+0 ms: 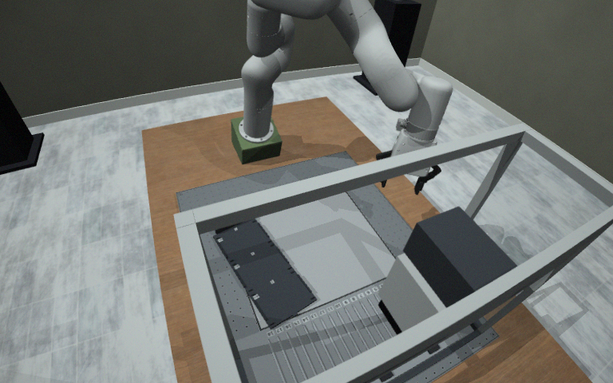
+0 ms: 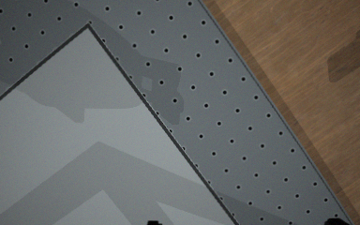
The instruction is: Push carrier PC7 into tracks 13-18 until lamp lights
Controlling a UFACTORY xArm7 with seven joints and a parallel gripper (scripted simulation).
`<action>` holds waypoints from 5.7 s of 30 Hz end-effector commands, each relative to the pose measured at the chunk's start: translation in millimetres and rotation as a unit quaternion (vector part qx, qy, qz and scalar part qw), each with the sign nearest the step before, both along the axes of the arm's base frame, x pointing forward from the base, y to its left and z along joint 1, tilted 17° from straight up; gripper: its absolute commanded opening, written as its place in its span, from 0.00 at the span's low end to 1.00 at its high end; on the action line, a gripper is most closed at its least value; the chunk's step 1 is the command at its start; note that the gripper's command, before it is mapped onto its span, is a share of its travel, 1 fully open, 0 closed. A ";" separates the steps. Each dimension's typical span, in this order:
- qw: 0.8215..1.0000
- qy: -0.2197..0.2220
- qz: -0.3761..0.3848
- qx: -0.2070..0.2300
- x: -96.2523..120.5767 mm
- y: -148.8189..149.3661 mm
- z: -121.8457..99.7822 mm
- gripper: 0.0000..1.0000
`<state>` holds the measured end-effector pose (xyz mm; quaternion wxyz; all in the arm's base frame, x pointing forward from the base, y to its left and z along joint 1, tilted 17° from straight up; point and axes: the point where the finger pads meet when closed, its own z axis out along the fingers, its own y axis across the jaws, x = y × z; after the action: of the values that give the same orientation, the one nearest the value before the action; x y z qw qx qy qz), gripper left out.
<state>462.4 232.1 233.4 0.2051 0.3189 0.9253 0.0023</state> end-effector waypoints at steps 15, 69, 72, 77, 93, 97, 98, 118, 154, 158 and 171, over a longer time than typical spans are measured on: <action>0.986 0.017 -0.146 0.077 9.9 -67.7 -18.2 1.00; 0.888 0.014 -0.410 0.205 -2.0 -225.7 -56.9 1.00; 0.888 0.014 -0.410 0.205 -1.6 -225.7 -58.4 1.00; 0.888 0.014 -0.410 0.205 0.8 -225.7 -66.5 1.00; 0.888 0.014 -0.410 0.205 7.6 -225.8 -88.9 1.00; 0.888 0.014 -0.410 0.205 9.5 -225.9 -95.2 1.00; 0.888 0.014 -0.410 0.205 9.9 -225.9 -96.8 1.00; 0.888 0.014 -0.410 0.205 17.7 -226.0 -122.4 1.00; 0.888 0.014 -0.410 0.205 26.7 -226.2 -152.4 1.00; 0.888 0.014 -0.410 0.205 27.5 -226.2 -154.9 1.00; 0.888 0.014 -0.410 0.205 29.6 -226.3 -162.0 1.00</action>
<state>490.3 5.8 71.8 0.1039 0.7054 0.6937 0.1017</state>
